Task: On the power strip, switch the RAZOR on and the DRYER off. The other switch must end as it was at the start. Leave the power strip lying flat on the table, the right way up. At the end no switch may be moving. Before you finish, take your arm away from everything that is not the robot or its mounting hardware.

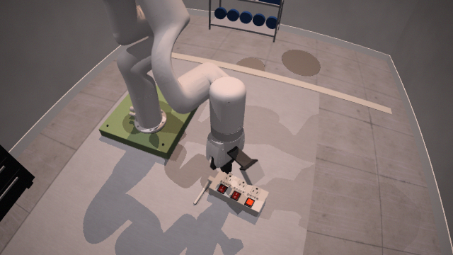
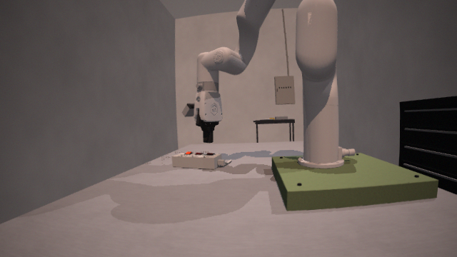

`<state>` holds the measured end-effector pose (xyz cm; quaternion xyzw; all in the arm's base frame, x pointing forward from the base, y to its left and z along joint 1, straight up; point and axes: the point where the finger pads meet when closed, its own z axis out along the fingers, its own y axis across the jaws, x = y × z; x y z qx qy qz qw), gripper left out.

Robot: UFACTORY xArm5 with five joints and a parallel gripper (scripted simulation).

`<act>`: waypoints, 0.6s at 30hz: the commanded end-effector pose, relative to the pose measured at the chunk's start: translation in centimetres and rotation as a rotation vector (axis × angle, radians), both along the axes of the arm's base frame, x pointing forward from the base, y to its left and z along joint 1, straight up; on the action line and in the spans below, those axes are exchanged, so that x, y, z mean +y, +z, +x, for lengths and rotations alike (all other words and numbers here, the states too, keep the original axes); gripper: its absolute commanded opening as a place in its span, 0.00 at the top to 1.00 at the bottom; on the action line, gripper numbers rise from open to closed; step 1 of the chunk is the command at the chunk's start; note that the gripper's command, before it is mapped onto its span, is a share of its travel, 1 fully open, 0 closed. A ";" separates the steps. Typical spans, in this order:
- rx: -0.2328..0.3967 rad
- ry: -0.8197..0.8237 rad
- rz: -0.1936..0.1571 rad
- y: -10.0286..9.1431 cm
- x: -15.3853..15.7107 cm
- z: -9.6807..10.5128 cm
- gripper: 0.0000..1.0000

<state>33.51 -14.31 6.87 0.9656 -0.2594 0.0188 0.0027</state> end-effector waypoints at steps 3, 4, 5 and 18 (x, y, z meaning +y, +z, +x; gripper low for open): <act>-0.003 0.000 -0.001 0.1 0.0 0.1 1.00; -0.003 0.000 -0.001 0.1 0.0 0.1 1.00; -0.003 0.000 -0.001 0.1 0.0 0.1 1.00; 0.002 0.038 -0.001 0.2 -0.2 0.3 1.00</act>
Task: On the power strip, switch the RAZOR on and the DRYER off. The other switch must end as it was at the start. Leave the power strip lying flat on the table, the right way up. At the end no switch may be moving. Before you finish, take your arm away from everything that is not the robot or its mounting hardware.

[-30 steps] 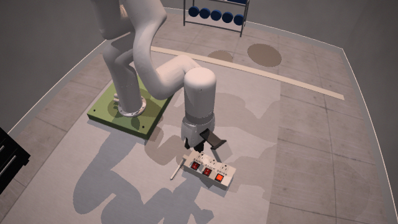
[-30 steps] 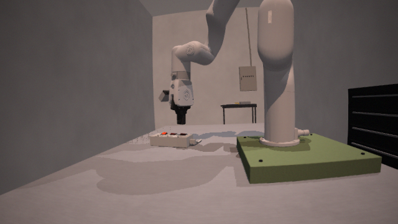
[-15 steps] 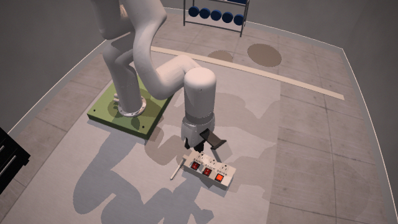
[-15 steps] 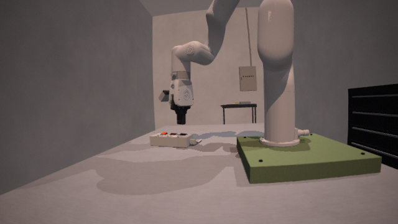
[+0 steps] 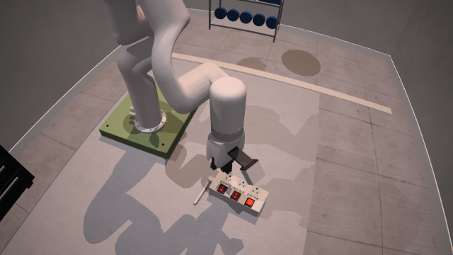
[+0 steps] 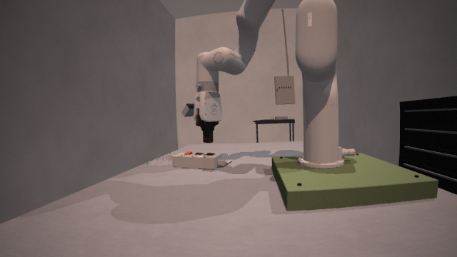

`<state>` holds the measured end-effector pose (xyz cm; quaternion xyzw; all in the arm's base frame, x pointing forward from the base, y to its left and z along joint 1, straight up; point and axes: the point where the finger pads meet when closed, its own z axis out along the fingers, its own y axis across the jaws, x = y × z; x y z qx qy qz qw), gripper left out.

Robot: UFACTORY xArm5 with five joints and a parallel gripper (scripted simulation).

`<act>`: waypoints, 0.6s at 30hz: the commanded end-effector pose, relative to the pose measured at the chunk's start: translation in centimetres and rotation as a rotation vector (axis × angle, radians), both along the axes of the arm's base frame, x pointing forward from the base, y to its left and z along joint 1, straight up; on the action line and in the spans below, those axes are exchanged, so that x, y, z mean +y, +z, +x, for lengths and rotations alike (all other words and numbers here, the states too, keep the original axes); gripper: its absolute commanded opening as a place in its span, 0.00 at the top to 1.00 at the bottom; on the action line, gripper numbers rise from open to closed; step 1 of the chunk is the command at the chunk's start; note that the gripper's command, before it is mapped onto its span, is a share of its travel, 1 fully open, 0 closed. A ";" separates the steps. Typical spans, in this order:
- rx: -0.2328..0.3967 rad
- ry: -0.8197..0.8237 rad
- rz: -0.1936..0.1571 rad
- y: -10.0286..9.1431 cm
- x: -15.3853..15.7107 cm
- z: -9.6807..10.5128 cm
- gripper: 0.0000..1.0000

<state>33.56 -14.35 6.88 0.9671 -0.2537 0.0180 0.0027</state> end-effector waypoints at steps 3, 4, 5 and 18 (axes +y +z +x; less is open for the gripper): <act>0.003 0.043 -0.001 0.2 -0.2 0.3 1.00; 0.005 0.064 0.000 0.2 -0.3 0.4 1.00; 0.009 0.089 0.000 0.2 -0.4 0.5 1.00; 0.057 0.506 0.022 0.7 -1.8 2.5 1.00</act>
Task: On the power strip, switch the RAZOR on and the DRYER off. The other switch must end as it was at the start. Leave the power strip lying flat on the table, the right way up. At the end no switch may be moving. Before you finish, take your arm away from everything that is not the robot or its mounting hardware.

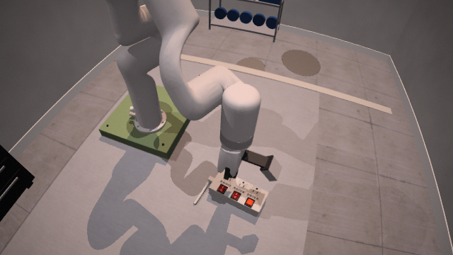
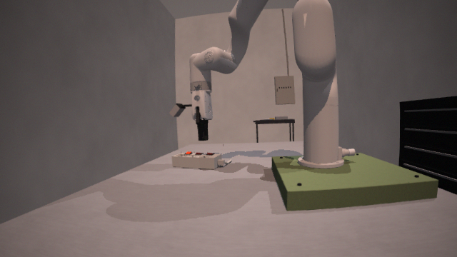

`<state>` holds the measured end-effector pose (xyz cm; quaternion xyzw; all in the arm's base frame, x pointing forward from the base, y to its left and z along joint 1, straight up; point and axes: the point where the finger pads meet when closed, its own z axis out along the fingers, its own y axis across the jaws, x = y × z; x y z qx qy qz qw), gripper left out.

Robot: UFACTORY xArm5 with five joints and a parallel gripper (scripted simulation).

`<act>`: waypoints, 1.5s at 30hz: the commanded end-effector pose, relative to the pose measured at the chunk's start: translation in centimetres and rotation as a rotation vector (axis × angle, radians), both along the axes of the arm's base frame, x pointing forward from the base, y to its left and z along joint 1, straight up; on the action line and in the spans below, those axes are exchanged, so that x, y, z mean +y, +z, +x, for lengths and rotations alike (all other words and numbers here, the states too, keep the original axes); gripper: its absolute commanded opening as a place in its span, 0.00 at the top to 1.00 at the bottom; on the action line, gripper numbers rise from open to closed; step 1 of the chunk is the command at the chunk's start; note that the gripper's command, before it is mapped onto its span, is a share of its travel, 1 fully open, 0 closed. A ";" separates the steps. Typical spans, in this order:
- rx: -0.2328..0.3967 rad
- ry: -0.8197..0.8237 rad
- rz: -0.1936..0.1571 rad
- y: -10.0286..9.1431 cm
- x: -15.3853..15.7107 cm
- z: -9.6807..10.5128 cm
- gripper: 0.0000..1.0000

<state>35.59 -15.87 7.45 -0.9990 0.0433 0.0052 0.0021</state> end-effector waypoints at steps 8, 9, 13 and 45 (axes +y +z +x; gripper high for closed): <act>0.040 0.360 0.033 0.5 -1.3 1.6 1.00; 0.047 0.436 0.042 0.5 -1.5 1.9 1.00; 0.058 0.593 0.062 0.7 -2.1 2.6 1.00; 0.054 1.677 0.262 1.2 -5.8 6.2 1.00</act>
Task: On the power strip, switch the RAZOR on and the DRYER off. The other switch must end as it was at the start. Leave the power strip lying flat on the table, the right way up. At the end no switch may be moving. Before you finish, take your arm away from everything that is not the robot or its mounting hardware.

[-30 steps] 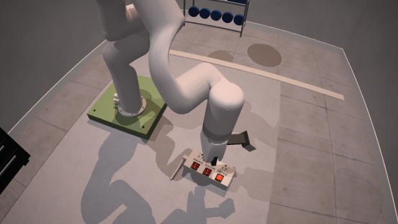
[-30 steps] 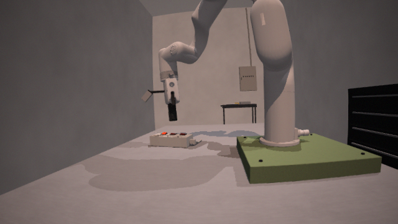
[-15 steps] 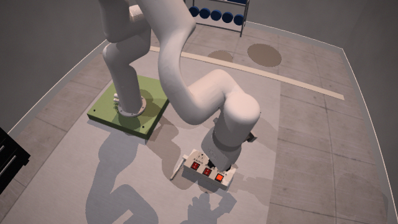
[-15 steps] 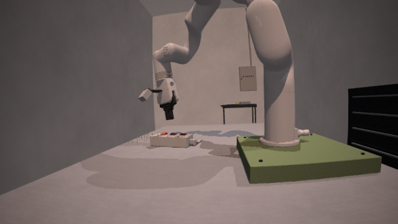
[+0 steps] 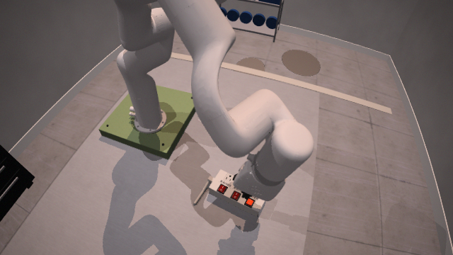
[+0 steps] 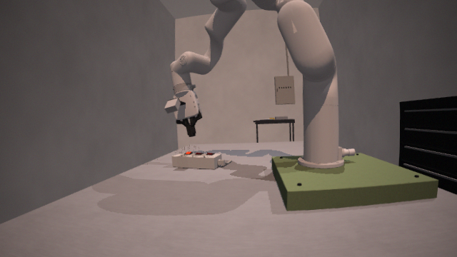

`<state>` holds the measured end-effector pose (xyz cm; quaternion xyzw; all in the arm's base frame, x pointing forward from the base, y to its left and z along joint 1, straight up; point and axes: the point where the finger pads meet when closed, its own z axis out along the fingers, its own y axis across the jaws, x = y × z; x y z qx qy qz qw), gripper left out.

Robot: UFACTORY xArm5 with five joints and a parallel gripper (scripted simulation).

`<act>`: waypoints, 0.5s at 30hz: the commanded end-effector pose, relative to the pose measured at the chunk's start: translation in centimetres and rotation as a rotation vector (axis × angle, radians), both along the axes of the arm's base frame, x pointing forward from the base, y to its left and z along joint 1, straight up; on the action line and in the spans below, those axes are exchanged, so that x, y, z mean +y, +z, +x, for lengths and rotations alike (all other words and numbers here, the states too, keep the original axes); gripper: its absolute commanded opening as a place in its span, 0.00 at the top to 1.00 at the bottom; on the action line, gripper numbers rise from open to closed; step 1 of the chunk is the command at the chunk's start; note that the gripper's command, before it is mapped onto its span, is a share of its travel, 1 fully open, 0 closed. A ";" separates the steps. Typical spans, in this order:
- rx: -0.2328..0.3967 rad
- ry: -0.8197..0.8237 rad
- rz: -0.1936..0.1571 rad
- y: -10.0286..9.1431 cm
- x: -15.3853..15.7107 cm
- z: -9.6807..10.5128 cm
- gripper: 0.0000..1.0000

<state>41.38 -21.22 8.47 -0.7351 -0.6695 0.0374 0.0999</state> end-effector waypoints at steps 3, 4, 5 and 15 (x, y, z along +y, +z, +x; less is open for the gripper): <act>0.006 0.214 0.062 0.2 -0.8 0.7 1.00; 0.006 0.256 0.074 0.2 -0.9 0.8 1.00; 0.006 0.292 0.085 0.2 -1.0 0.9 1.00; 0.003 0.443 0.131 0.2 -1.5 1.3 1.00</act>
